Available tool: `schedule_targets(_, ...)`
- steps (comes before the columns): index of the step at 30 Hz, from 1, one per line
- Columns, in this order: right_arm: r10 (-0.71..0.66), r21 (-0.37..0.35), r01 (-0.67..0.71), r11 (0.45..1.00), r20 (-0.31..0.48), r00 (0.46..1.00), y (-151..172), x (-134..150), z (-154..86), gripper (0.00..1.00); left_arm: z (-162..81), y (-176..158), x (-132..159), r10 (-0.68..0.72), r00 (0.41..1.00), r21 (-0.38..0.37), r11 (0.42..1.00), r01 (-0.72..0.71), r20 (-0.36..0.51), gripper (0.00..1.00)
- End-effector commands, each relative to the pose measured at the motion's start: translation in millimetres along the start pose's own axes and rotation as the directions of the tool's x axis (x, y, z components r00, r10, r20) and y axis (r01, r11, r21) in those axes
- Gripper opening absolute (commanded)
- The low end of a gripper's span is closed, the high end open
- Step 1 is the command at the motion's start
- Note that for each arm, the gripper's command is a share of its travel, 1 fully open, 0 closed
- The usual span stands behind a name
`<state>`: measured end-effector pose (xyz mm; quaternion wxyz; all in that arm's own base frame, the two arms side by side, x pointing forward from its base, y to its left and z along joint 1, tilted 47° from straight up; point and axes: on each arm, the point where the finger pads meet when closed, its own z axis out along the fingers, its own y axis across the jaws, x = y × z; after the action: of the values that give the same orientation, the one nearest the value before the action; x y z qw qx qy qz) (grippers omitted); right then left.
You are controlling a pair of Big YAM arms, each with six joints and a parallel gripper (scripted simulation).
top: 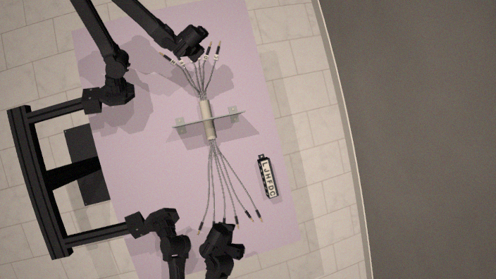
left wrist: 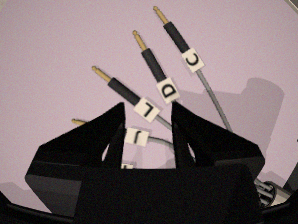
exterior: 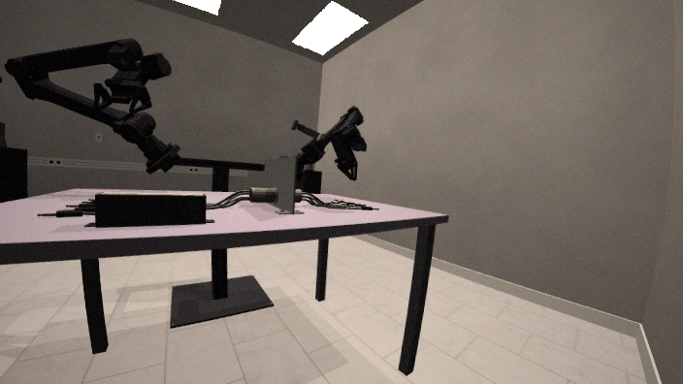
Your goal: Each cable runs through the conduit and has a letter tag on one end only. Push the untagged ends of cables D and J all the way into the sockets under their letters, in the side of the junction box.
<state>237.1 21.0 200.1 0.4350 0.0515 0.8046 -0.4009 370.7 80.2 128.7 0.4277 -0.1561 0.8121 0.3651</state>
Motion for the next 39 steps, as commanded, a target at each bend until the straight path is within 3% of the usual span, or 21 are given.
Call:
schedule_targets(1, 0.013, -0.008, -0.013, 1.000, 0.005, 1.000, 2, -9, -3, 1.00, 12, -3, -20, -0.183, 0.982, -0.033, 0.983, 0.181, -0.051, 0.35)
schedule_targets(7, 0.013, -0.008, -0.013, 1.000, 0.005, 1.000, 2, -9, -3, 1.00, 56, -6, -29, -0.398, 0.904, -0.139, 0.915, 0.379, -0.157, 0.35)
schedule_targets(15, 0.013, -0.008, -0.013, 1.000, 0.005, 1.000, 2, -9, -3, 1.00, 91, -7, -13, -0.509, 0.802, -0.268, 0.857, 0.440, -0.313, 0.35)
schedule_targets(24, 0.013, -0.008, -0.013, 1.000, 0.005, 1.000, 2, -9, -3, 1.00, 101, -7, -3, -0.501, 0.770, -0.304, 0.862, 0.405, -0.395, 0.35)
schedule_targets(28, 0.013, -0.008, -0.013, 1.000, 0.005, 1.000, 2, -9, -3, 1.00, 98, -11, -12, -0.497, 0.778, -0.282, 0.865, 0.414, -0.383, 0.35)
schedule_targets(31, 0.013, -0.008, -0.013, 1.000, 0.005, 1.000, 2, -9, -3, 1.00, 106, -6, 7, -0.489, 0.773, -0.303, 0.869, 0.391, -0.404, 0.35)
schedule_targets(39, 0.013, -0.008, -0.013, 1.000, 0.005, 1.000, 2, -9, -3, 1.00, 115, -5, 9, -0.485, 0.777, -0.297, 0.871, 0.391, -0.401, 0.35)
